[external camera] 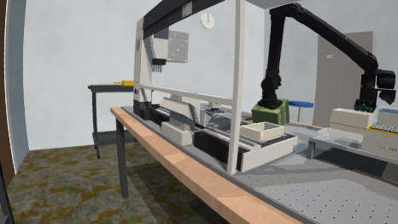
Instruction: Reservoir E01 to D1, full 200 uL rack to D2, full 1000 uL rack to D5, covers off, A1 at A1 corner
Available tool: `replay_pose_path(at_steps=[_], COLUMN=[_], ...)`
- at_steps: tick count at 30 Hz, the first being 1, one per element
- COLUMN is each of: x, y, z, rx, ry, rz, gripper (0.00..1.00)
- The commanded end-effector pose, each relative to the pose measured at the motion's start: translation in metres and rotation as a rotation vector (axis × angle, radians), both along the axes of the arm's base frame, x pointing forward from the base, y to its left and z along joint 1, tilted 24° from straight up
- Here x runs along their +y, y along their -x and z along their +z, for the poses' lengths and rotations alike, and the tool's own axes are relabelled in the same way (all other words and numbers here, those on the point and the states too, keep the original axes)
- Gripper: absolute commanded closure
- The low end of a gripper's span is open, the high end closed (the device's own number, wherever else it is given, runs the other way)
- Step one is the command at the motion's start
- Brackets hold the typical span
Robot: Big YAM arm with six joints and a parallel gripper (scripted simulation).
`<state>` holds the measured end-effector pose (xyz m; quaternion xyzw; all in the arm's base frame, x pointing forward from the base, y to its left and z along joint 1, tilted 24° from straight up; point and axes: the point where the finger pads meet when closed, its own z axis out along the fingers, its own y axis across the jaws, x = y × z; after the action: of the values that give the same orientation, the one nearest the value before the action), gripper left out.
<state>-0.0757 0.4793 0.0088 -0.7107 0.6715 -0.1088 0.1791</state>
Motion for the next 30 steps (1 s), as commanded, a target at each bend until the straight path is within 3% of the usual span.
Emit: replay_pose_path(at_steps=[1, 5, 17, 30], x=[0.005, 0.018, 0.010, 0.011], y=[0.005, 0.005, -0.001, -0.004], z=[0.008, 0.010, -0.003, -0.005], rx=[0.005, 0.009, 0.002, 0.002], ry=[-0.026, -0.043, -0.017, -0.021], rz=[0.024, 0.017, 0.014, 0.010], gripper=[1.00, 1.00, 1.00, 1.00])
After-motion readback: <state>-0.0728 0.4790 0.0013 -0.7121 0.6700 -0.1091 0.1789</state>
